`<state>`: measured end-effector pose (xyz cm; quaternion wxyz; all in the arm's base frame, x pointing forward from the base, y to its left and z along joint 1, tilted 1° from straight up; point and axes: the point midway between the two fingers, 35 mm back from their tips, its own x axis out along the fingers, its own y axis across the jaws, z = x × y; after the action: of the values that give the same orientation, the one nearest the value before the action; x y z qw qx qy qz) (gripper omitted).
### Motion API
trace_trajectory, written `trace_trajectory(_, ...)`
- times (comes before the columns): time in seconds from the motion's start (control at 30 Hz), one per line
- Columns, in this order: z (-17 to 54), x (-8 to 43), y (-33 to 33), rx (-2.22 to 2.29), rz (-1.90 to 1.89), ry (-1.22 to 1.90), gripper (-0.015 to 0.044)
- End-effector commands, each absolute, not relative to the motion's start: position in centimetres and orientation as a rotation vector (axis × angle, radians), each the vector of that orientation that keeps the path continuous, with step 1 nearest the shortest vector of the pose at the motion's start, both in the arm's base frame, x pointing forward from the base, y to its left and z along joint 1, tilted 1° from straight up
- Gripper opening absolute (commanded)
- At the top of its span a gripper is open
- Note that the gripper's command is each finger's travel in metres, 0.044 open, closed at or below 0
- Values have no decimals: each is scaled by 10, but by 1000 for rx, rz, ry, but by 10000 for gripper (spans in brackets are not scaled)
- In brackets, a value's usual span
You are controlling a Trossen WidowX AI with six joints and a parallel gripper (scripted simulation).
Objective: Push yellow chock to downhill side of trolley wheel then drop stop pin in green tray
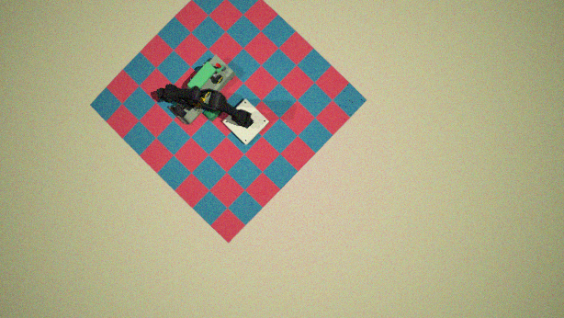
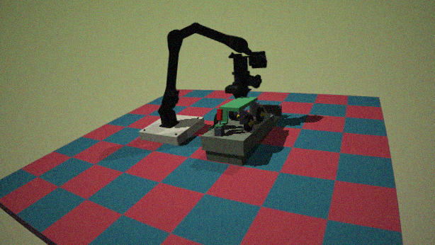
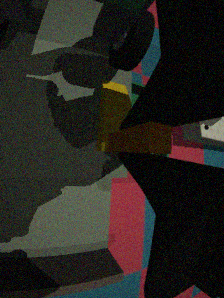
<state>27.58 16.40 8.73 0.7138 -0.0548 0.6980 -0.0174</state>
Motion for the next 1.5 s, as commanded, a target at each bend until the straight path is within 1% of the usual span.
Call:
trace_trajectory(0.0,89,276,159,-126,-37,1541,0)
trace_trajectory(0.73,91,278,139,-127,-38,1541,0)
trace_trajectory(1.03,90,278,143,-120,-37,1546,0)
trace_trajectory(1.27,90,278,143,-120,-37,1546,184)
trace_trajectory(1.47,100,278,145,-123,-37,1543,190)
